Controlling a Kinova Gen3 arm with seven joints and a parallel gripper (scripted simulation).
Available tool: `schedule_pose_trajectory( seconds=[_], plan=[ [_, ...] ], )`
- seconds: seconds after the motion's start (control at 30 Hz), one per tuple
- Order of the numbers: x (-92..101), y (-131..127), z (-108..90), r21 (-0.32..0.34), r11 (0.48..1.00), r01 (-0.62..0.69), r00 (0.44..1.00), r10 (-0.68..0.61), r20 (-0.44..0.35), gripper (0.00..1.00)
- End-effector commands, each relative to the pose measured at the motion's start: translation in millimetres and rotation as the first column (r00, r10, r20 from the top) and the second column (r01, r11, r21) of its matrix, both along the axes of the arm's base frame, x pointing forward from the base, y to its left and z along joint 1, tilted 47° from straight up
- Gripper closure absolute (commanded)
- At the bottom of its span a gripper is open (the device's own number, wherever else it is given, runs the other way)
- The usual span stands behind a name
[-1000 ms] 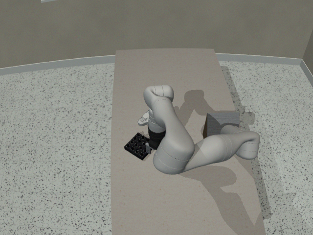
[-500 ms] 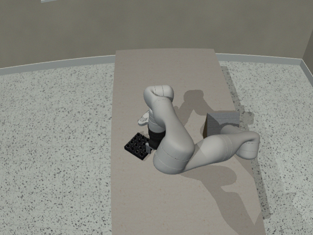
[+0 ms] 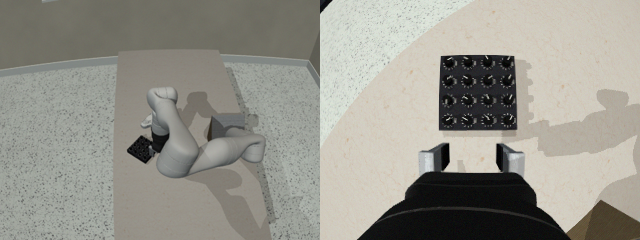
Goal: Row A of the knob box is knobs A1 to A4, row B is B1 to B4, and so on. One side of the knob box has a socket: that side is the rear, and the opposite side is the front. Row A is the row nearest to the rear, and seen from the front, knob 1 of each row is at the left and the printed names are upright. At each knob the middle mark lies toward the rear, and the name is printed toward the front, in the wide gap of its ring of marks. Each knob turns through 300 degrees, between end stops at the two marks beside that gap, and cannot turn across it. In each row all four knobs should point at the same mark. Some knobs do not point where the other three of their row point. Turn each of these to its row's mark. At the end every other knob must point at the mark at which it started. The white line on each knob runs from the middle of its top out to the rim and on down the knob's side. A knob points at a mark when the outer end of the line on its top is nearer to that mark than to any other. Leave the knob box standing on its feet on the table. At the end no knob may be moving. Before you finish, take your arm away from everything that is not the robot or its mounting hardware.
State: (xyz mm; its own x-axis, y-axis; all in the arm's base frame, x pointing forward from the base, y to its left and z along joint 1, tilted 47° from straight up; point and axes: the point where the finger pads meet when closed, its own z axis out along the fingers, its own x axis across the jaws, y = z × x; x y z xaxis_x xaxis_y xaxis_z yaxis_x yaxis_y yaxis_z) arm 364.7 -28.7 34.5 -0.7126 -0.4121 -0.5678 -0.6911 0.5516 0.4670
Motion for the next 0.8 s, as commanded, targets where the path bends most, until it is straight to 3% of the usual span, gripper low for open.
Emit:
schedule_pose_trajectory(
  seconds=[0.0,0.77],
  plan=[
    [0.2,-0.7,0.2,-0.001,1.000,0.002,1.000,-0.002,-0.001,0.00],
    [-1.1,-2.5,-2.0,0.010,0.998,0.068,0.995,-0.067,-0.075,0.00]
  ],
)
